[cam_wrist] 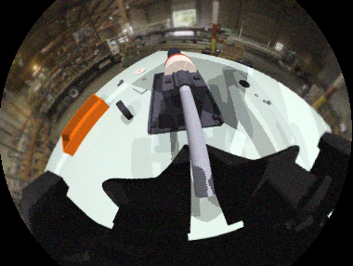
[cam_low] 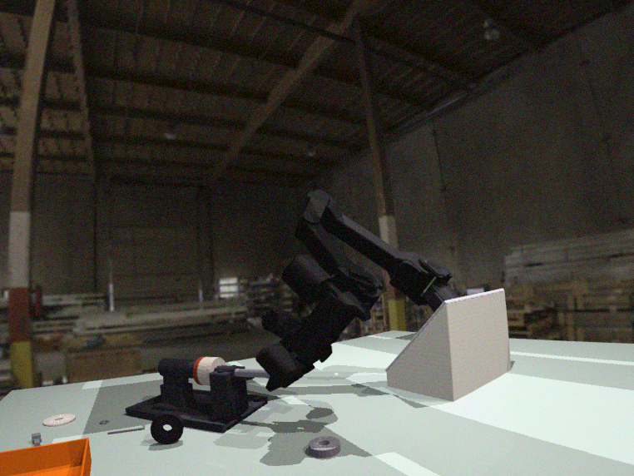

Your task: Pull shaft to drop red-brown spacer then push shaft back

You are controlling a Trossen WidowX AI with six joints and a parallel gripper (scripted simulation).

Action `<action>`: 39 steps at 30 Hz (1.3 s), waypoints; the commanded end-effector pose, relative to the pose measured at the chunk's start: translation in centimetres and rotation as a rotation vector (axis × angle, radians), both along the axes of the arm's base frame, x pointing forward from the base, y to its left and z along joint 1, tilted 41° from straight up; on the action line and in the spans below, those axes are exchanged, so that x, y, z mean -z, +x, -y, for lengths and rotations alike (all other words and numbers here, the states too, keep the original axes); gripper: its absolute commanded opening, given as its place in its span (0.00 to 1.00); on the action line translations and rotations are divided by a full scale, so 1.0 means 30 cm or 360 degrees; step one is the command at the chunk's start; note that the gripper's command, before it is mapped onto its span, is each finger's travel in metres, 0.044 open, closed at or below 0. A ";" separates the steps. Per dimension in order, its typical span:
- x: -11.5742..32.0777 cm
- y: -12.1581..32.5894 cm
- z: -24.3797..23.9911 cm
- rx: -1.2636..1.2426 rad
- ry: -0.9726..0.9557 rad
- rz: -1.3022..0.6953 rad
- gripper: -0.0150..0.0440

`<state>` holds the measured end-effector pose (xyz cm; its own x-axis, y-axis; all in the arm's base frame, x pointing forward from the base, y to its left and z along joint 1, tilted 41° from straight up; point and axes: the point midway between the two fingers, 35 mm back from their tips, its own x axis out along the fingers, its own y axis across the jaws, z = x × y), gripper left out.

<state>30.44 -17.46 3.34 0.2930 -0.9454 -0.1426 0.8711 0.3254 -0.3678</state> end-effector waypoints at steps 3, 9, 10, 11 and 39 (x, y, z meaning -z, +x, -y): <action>0.005 -0.010 -0.002 0.0006 0.0001 -0.0010 0.25; 0.006 -0.011 -0.003 0.0006 0.0001 -0.0010 0.25; 0.006 -0.011 -0.003 0.0006 0.0001 -0.0010 0.25; 0.007 -0.011 -0.004 0.0006 0.0001 -0.0010 0.25; 0.006 -0.005 -0.007 0.0000 0.0000 -0.0002 0.25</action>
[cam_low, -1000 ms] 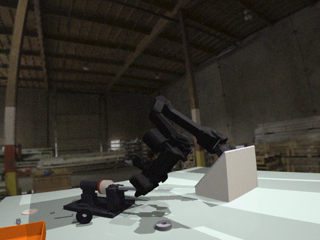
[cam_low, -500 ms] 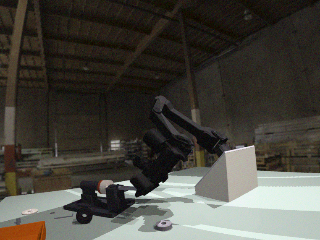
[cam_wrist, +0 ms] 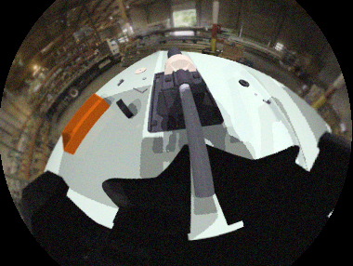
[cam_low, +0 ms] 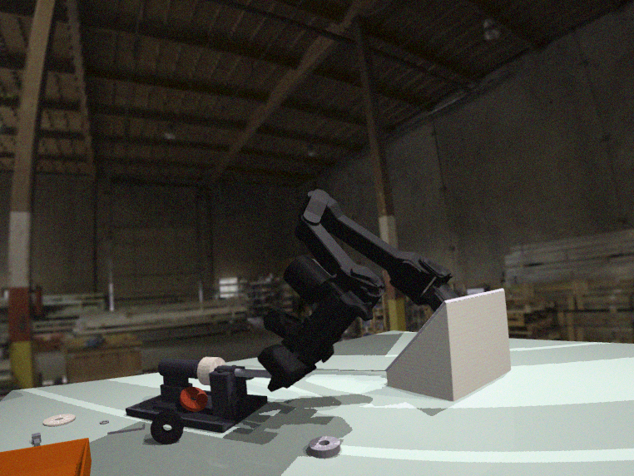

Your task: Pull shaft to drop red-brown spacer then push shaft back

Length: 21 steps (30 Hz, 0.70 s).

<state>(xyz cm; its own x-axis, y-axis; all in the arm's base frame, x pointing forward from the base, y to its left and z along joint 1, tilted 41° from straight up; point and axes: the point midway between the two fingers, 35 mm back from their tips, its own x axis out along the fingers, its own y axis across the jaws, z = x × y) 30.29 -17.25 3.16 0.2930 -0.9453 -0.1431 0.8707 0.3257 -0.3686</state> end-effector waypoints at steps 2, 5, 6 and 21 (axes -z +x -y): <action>0.000 0.000 0.000 0.0000 0.0000 0.0000 0.25; 0.000 0.000 0.000 0.0000 0.0000 0.0000 0.25; 0.000 0.000 0.000 0.0000 0.0000 0.0000 0.25; -0.007 0.007 0.006 0.0007 0.0000 -0.0008 0.25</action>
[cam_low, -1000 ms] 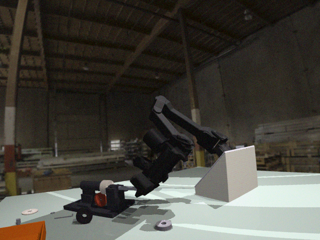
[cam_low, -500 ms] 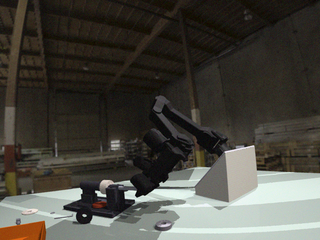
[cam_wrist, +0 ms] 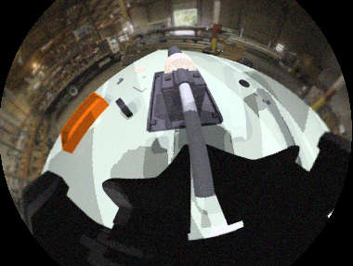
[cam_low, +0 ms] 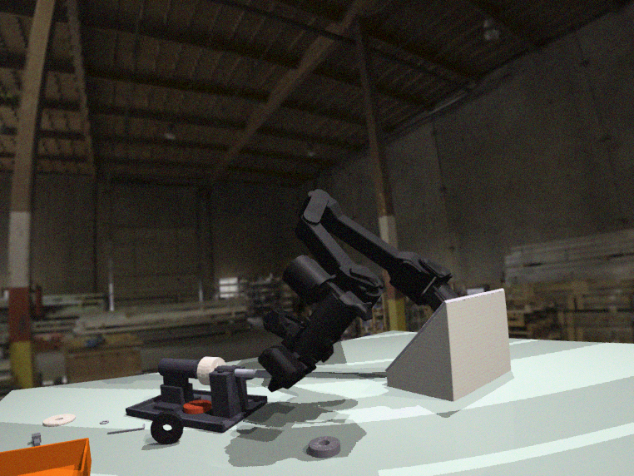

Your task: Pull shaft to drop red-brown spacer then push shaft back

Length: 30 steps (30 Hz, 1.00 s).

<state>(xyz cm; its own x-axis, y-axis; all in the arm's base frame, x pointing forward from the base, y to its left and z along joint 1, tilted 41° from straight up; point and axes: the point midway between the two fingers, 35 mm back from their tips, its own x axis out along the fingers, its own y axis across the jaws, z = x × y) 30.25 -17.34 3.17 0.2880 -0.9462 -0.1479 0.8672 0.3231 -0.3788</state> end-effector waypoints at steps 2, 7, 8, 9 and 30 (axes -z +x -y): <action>-0.008 0.010 0.004 0.0001 -0.0002 0.0012 0.25; -0.011 0.013 0.007 0.0001 -0.0002 0.0012 0.25; -0.011 0.014 0.008 0.0001 -0.0002 0.0012 0.25; -0.012 0.014 0.008 0.0001 -0.0002 0.0012 0.25; -0.023 0.025 0.022 0.0001 -0.0002 0.0012 0.25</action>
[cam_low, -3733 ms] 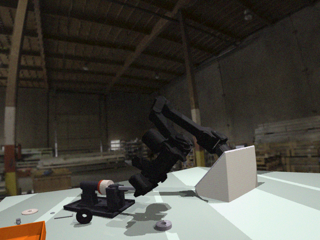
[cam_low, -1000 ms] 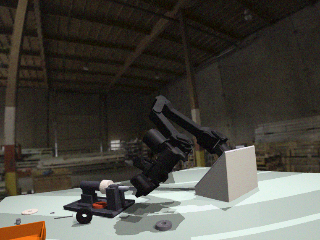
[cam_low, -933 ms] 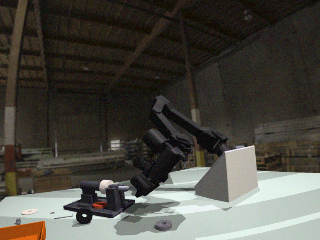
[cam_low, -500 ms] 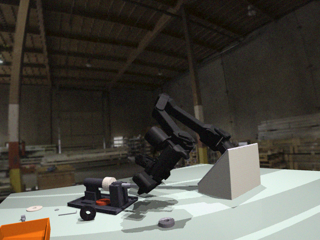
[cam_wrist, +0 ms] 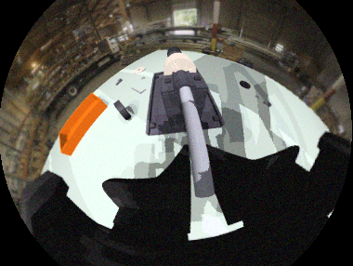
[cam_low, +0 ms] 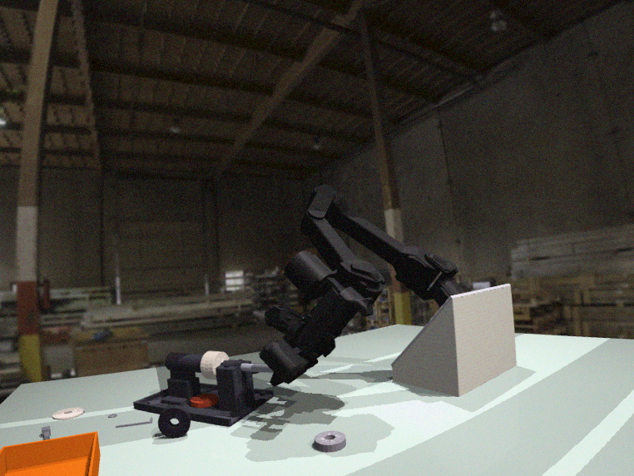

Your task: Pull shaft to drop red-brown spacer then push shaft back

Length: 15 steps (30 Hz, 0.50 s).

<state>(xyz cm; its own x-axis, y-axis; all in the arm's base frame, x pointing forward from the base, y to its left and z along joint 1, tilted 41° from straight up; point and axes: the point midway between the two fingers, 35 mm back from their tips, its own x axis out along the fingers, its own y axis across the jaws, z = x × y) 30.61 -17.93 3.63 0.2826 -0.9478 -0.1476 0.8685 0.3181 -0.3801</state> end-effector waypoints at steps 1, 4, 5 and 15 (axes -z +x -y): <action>-0.009 0.013 0.003 -0.0008 -0.0001 0.0014 0.25; -0.010 0.015 0.006 -0.0008 -0.0001 0.0014 0.25; -0.011 0.015 0.006 -0.0008 -0.0001 0.0014 0.25; -0.016 0.020 0.013 -0.0008 -0.0002 0.0015 0.25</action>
<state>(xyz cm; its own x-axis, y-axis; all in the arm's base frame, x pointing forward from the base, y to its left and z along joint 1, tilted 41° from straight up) 30.82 -18.22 3.87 0.2826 -0.9478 -0.1475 0.8685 0.3181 -0.3802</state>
